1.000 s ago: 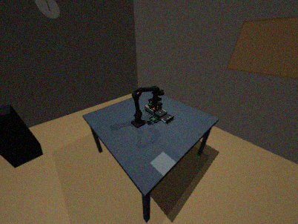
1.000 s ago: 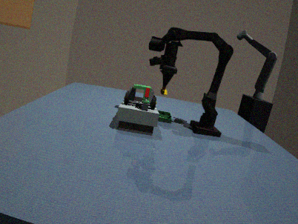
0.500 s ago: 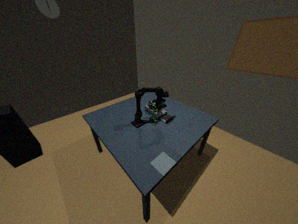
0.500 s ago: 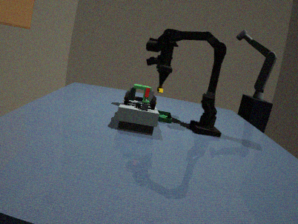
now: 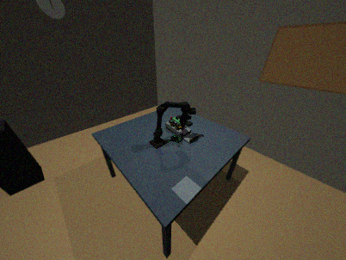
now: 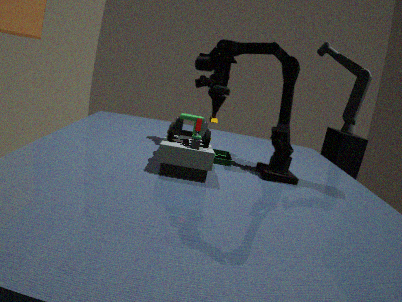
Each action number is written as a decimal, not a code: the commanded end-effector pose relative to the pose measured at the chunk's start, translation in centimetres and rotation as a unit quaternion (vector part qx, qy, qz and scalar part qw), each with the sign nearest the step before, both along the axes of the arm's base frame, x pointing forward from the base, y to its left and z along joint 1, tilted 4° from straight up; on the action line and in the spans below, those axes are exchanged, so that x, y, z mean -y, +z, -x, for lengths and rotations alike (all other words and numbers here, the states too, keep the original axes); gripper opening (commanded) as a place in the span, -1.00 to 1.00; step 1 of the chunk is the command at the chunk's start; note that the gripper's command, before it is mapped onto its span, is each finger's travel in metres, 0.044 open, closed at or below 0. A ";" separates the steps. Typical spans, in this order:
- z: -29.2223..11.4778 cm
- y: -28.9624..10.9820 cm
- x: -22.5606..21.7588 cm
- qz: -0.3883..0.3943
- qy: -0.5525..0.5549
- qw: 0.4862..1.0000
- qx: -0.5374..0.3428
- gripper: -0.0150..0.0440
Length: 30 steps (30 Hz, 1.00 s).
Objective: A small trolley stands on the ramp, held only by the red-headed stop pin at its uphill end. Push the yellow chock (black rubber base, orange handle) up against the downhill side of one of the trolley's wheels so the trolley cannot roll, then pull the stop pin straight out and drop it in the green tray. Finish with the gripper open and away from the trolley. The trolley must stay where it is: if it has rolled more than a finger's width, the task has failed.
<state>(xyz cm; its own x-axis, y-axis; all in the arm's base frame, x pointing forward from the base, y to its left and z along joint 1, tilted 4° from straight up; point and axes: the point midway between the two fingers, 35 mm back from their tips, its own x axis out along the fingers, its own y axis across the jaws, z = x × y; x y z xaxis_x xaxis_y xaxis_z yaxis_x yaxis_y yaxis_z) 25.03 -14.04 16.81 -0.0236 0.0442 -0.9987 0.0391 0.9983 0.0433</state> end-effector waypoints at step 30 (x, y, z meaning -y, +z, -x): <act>-2.1 -5.3 0.1 -0.004 0.000 1.000 0.002 -0.49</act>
